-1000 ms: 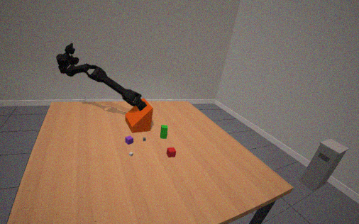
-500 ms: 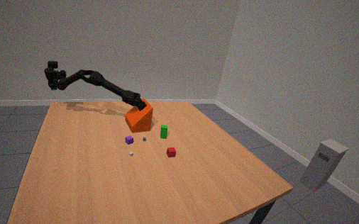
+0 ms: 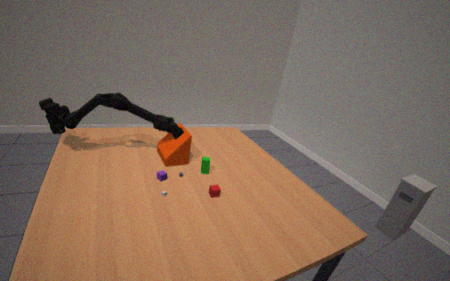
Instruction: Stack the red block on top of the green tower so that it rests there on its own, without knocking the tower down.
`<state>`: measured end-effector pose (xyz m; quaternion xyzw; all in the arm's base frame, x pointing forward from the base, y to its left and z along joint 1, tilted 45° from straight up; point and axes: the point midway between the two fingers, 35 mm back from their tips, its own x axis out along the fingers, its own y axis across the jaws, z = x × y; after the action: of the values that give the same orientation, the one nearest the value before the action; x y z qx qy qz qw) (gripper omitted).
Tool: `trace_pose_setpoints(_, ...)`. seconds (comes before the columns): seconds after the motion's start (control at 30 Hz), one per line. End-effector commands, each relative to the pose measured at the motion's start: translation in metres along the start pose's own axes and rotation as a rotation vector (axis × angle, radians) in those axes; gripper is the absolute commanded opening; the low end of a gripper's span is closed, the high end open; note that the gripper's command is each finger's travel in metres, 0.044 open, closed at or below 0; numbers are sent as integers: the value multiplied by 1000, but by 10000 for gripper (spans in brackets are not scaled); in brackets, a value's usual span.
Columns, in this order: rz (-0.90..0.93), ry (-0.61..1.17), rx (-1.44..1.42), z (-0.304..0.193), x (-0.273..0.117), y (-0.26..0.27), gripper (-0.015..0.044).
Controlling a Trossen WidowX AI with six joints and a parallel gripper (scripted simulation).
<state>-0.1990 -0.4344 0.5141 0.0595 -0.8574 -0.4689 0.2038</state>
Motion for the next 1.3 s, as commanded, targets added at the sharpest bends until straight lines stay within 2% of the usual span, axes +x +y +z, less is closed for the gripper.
trace_pose_setpoints(0.0, -66, 112, -64, -32, -37, -10, 440)
trace_pose_setpoints(0.33, -202, 410, -228, -99, -144, -37, 440)
trace_pose_setpoints(0.7, -291, 774, -409, -145, -285, -54, 440)
trace_pose_setpoints(0.97, -328, 1051, -566, -153, -401, -69, 440)
trace_pose_setpoints(1.27, -315, 1367, -792, -130, -535, -83, 440)
